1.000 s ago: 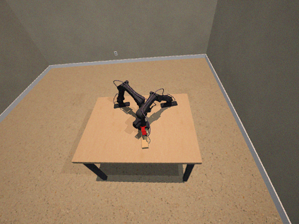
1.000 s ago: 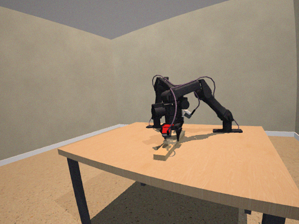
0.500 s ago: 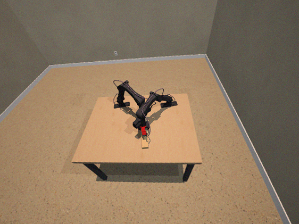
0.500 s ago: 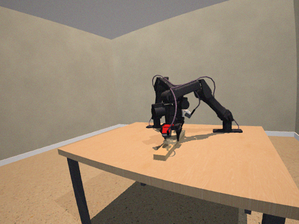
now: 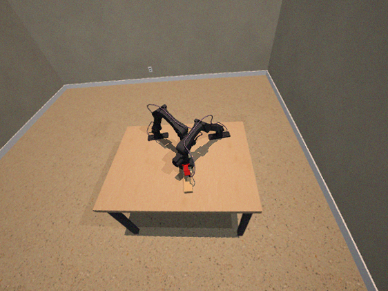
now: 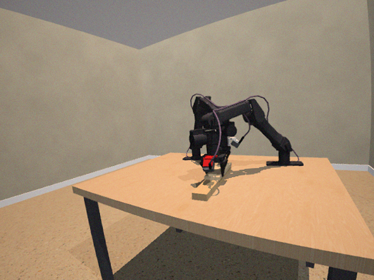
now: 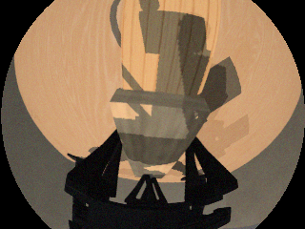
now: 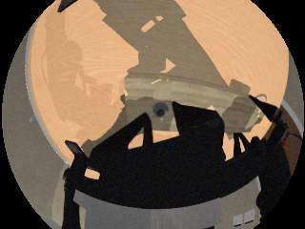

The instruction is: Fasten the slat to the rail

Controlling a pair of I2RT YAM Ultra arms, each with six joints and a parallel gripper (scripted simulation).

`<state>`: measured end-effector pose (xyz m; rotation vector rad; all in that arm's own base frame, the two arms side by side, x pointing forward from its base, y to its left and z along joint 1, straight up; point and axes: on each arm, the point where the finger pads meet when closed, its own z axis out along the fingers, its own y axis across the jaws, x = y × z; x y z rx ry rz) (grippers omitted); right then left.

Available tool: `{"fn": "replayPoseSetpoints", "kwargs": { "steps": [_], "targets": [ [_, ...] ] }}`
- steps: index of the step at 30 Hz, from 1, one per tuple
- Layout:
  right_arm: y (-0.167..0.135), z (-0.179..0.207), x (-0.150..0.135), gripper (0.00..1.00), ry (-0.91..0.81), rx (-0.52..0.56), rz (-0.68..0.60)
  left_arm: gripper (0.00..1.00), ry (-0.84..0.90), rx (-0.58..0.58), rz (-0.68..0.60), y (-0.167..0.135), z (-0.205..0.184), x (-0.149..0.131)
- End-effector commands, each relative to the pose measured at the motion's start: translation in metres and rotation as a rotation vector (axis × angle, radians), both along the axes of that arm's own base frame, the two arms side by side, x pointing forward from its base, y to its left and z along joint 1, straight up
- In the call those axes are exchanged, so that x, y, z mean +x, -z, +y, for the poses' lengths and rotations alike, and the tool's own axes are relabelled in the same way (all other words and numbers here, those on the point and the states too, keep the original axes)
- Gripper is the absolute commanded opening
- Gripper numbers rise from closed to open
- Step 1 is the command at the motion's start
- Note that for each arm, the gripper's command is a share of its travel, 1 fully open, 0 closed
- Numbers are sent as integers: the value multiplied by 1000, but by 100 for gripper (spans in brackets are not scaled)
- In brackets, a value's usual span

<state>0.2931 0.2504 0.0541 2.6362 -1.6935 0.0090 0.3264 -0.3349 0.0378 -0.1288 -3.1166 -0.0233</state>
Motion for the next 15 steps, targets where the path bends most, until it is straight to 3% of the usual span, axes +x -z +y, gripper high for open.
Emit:
{"fn": "replayPoseSetpoints", "kwargs": {
  "steps": [1,5,6,15],
  "targets": [
    [-11,3,1,34,-7,18,-9,72,0,-10,-11,-6,-1,1],
    [-11,3,1,34,-7,19,-9,72,0,-10,-11,-6,-1,1],
    [-9,3,1,23,-6,16,-9,72,0,-10,-11,-6,-1,1],
    [-4,1,1,11,0,9,-10,72,0,-10,-11,-6,-1,1]
  ]
}}
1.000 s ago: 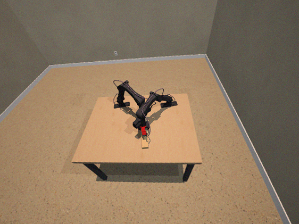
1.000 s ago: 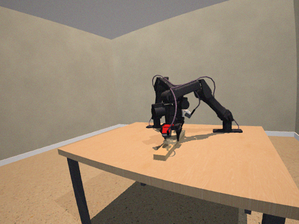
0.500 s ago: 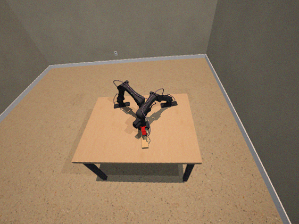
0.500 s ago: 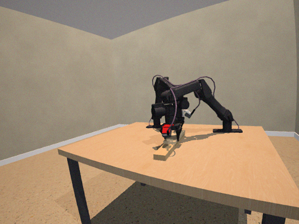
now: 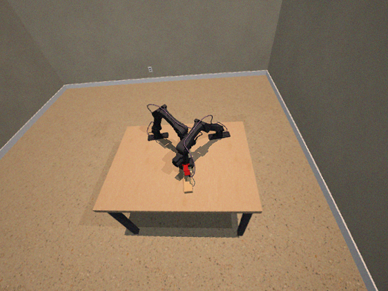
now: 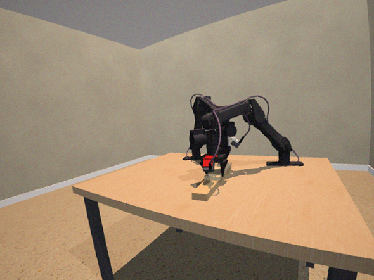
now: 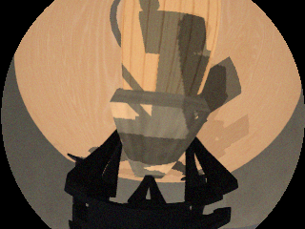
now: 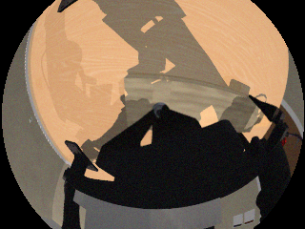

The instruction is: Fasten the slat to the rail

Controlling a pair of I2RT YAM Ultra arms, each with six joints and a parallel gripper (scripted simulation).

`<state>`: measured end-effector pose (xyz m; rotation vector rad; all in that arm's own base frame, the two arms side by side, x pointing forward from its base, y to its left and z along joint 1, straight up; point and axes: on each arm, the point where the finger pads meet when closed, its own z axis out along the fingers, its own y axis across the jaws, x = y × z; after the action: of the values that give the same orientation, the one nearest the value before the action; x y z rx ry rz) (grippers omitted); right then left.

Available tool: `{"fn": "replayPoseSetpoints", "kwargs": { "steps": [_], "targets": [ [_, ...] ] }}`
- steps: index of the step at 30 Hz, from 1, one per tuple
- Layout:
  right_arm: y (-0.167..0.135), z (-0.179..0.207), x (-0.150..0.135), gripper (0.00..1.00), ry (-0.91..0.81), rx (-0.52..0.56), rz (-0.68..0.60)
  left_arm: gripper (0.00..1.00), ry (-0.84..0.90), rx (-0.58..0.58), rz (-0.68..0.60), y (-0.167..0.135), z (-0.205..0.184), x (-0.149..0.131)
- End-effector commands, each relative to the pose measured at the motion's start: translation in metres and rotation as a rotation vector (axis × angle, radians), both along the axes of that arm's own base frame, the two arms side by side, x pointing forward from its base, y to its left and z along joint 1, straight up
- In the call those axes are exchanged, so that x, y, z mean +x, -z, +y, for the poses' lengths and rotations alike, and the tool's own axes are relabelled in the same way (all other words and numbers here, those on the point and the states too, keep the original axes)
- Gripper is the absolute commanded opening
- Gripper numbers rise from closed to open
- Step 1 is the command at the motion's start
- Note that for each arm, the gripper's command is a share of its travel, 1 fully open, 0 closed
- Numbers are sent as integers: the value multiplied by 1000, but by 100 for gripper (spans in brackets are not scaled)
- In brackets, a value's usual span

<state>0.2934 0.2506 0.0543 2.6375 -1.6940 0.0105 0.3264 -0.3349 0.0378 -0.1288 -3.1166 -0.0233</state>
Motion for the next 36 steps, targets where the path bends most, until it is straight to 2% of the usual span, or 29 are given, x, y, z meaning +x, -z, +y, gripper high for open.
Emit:
{"fn": "replayPoseSetpoints", "kwargs": {
  "steps": [1,26,34,36],
  "targets": [
    [-4,1,1,11,0,8,-8,72,0,-10,-11,-6,-1,1],
    [-4,1,1,11,7,8,-8,72,0,-10,-11,-6,-1,1],
    [-4,1,1,11,297,11,-10,72,0,-10,-11,-6,-1,1],
    [-4,1,1,11,297,11,-10,72,0,-10,-11,-6,-1,1]
  ]
}}
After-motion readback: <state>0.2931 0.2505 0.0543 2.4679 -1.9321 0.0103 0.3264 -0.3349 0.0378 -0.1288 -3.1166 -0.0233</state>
